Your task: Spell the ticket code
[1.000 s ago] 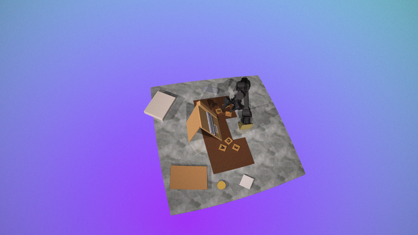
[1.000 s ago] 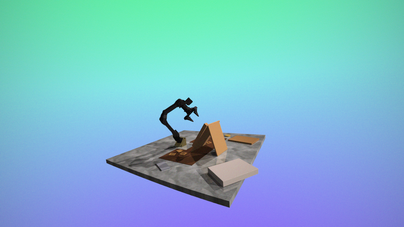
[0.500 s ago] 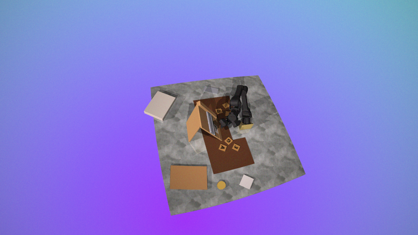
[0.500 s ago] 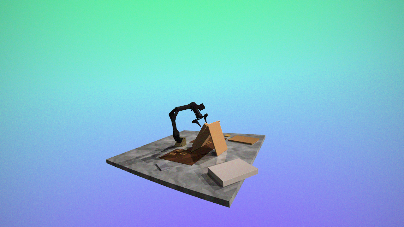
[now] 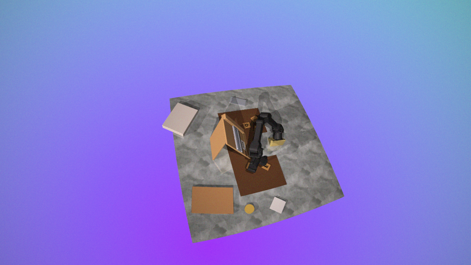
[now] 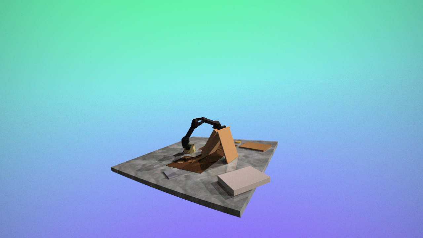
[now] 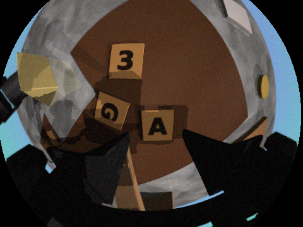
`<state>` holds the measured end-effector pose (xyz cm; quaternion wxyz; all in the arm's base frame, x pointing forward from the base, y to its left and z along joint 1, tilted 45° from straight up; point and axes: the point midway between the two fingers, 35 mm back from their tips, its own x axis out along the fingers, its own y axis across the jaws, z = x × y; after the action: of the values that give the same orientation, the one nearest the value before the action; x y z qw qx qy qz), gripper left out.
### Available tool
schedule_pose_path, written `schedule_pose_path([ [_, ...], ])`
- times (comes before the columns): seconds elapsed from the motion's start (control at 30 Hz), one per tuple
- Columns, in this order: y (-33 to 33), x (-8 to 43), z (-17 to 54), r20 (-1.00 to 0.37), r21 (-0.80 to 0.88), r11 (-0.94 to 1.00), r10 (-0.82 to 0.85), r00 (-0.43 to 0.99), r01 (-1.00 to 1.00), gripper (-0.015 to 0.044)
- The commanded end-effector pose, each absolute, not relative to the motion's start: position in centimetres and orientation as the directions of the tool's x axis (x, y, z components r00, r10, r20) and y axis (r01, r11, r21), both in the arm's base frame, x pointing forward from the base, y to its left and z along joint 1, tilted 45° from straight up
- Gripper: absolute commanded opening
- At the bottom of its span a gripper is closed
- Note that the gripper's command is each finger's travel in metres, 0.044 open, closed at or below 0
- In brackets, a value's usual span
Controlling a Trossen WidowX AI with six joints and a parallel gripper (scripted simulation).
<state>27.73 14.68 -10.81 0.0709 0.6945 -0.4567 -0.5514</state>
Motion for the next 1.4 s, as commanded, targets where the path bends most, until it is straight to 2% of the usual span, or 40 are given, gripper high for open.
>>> schedule_pose_path([
  [0.0,15.2,28.1,-10.5,-0.717,0.585,-0.592,-0.697,-0.013,-0.554,0.034],
  [1.23,11.3,28.4,-14.0,-0.716,0.586,-0.591,-0.698,-0.013,-0.554,0.034],
  [1.3,11.3,28.4,-14.0,-0.716,0.586,-0.591,-0.698,-0.013,-0.554,0.0287],
  [1.37,11.3,28.4,-14.0,-0.716,0.586,-0.591,-0.698,-0.013,-0.554,0.0274],
])
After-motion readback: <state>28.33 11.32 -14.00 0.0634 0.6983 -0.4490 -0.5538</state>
